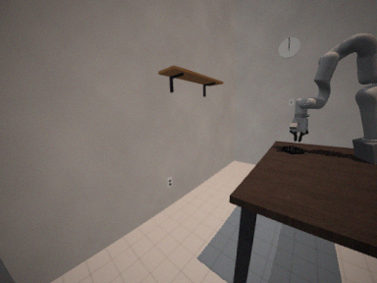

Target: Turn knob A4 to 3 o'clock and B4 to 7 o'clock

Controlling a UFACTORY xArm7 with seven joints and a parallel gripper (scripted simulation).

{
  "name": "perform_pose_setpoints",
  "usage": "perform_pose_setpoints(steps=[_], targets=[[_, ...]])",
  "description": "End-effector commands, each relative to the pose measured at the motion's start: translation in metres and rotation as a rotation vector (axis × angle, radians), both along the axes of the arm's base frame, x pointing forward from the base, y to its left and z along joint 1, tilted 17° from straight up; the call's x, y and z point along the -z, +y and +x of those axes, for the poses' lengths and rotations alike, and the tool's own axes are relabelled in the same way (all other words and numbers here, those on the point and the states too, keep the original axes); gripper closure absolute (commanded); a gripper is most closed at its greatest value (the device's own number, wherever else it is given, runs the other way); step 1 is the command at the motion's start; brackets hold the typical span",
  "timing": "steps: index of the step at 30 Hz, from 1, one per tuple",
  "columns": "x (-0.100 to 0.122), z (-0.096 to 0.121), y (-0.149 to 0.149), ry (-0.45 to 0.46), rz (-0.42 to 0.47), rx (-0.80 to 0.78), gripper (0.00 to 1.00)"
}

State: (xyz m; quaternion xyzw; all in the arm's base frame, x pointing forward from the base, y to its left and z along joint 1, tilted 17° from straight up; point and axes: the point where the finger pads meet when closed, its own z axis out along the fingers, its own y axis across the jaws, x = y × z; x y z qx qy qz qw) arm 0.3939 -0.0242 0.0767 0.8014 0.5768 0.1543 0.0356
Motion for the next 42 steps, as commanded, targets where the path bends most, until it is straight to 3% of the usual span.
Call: perform_pose_setpoints(steps=[1,19,42], targets=[[-0.0032,0.0014,-0.0017,0.031,0.023,0.151,0.81],[-0.0088,0.0025,-0.0056,0.058,0.113,0.509,0.81],[-0.0094,0.0026,-0.0061,0.061,0.124,0.551,0.81]])
